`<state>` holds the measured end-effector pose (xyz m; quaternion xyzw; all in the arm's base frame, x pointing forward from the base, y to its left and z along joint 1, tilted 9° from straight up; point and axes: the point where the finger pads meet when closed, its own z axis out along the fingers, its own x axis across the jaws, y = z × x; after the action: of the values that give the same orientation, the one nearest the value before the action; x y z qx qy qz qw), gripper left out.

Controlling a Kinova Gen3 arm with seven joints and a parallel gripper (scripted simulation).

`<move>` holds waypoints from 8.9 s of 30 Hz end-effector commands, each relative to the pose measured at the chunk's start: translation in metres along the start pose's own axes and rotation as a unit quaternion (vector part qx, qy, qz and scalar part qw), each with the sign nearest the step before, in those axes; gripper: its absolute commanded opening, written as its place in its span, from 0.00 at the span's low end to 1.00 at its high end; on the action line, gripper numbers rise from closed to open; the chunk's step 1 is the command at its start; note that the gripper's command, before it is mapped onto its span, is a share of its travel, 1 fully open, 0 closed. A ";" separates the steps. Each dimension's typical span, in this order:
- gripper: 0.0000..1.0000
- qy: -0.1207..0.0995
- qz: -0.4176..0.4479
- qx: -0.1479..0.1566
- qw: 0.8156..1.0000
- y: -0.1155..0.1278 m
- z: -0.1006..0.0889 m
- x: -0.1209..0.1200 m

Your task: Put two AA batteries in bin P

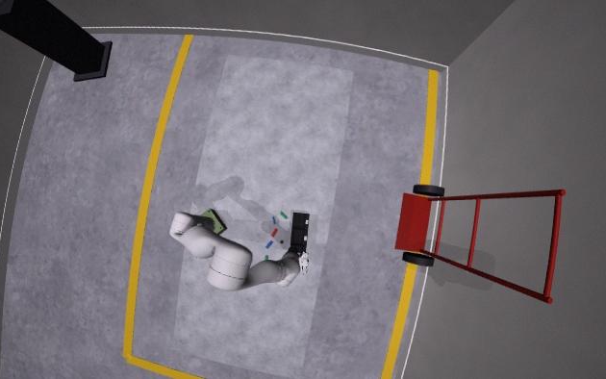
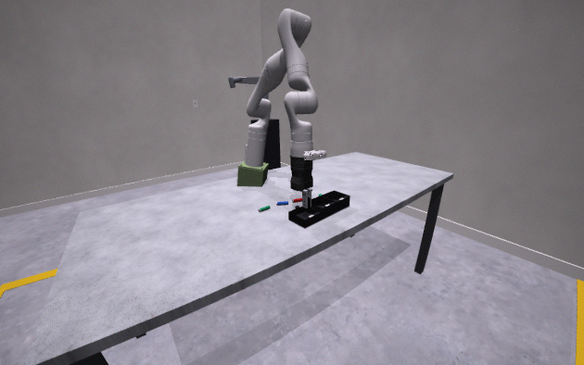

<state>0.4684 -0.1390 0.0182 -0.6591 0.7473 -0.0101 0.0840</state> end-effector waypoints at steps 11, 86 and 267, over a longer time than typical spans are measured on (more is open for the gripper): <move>0.31 -0.001 0.001 -0.004 1.000 0.003 0.035 0.000; 0.31 -0.001 0.001 -0.004 1.000 0.003 0.005 0.001; 0.31 -0.001 0.001 -0.004 1.000 0.007 -0.025 -0.167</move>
<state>0.4768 0.0195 0.0596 -0.6548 0.7514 -0.0052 0.0812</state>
